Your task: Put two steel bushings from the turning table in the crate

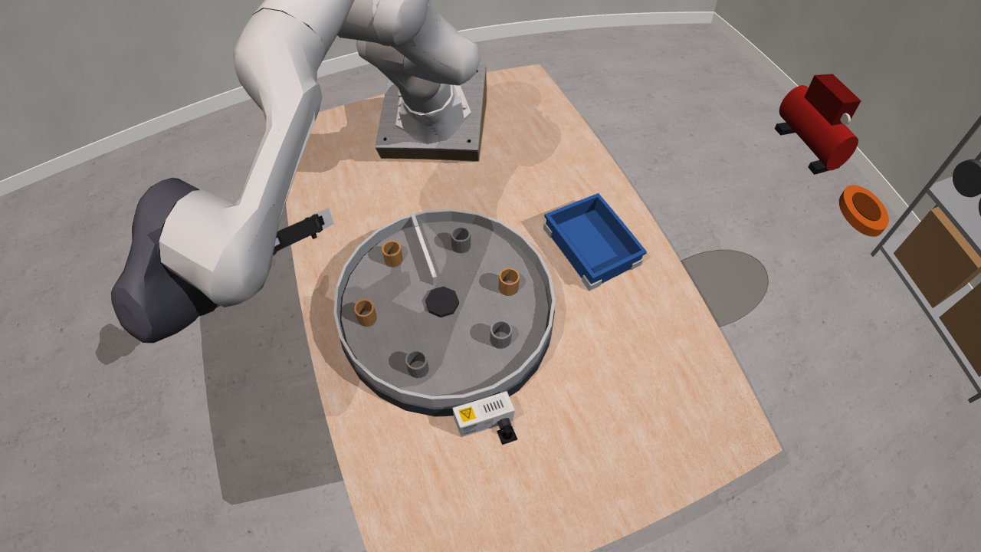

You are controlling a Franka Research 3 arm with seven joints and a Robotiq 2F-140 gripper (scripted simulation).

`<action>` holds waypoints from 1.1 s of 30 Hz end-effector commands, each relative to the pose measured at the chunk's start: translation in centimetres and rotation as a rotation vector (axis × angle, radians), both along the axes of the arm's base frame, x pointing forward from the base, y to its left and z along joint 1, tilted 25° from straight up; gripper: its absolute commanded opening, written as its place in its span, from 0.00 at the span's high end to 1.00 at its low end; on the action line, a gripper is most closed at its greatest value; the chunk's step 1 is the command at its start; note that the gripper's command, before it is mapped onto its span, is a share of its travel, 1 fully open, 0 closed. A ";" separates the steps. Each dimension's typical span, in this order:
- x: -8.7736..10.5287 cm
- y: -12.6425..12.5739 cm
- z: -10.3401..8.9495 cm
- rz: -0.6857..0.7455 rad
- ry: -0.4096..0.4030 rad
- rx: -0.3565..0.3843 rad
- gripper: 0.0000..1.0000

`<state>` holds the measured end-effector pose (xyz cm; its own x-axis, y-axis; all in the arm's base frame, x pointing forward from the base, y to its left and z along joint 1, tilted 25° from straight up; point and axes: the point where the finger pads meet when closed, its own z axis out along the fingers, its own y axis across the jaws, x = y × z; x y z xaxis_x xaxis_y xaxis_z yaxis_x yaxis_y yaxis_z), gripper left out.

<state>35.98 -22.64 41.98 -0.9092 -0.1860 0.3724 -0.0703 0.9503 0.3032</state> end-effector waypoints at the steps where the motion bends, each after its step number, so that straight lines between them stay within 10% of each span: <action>1: 0.0 0.0 0.0 0.000 0.000 0.000 0.00; 20: -0.1 0.0 0.1 0.007 -0.003 0.000 0.00; 33: -2.5 0.8 1.7 0.290 -0.086 0.009 0.00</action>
<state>33.49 -21.49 43.70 -0.8864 -0.3258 0.3289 -0.2411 0.9314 0.2728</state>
